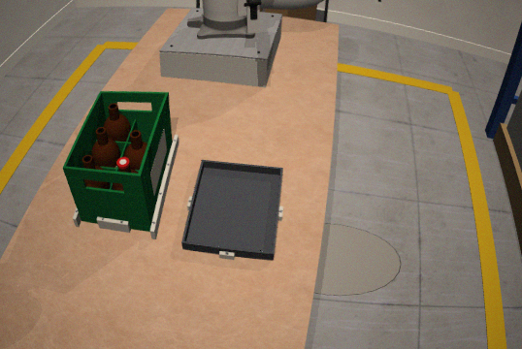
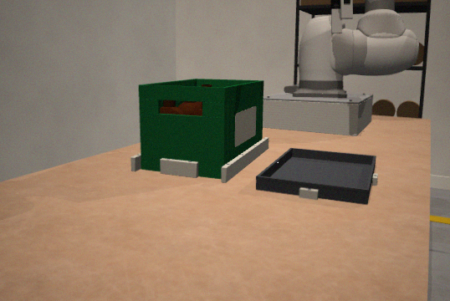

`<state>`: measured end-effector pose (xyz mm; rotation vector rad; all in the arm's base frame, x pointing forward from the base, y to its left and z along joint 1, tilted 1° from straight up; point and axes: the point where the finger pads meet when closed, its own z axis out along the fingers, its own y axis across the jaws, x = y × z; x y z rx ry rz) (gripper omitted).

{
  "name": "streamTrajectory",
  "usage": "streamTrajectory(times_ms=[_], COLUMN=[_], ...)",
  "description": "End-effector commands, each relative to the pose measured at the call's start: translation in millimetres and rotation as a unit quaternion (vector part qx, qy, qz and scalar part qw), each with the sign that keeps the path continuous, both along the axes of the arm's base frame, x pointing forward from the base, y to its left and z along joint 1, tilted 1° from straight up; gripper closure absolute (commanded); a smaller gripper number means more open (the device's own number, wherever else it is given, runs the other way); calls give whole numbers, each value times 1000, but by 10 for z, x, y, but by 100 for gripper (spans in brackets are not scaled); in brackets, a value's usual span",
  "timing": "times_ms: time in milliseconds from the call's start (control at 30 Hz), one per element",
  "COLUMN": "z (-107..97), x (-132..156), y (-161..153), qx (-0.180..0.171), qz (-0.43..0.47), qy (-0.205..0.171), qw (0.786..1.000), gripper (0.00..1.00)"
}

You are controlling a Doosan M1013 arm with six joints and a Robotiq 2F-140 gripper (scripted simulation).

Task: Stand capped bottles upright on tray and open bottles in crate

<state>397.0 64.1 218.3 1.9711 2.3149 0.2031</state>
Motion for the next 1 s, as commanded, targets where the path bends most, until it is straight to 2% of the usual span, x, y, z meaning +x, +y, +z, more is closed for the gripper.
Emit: streamTrajectory(times_ms=[0,533,967], z=[0,0,-247], x=[0,0,194], y=[0,0,-298], qx=[0,0,-10], qz=[0,0,-69], qy=[0,0,46], qw=[1000,1000,997], gripper=[0,0,0])
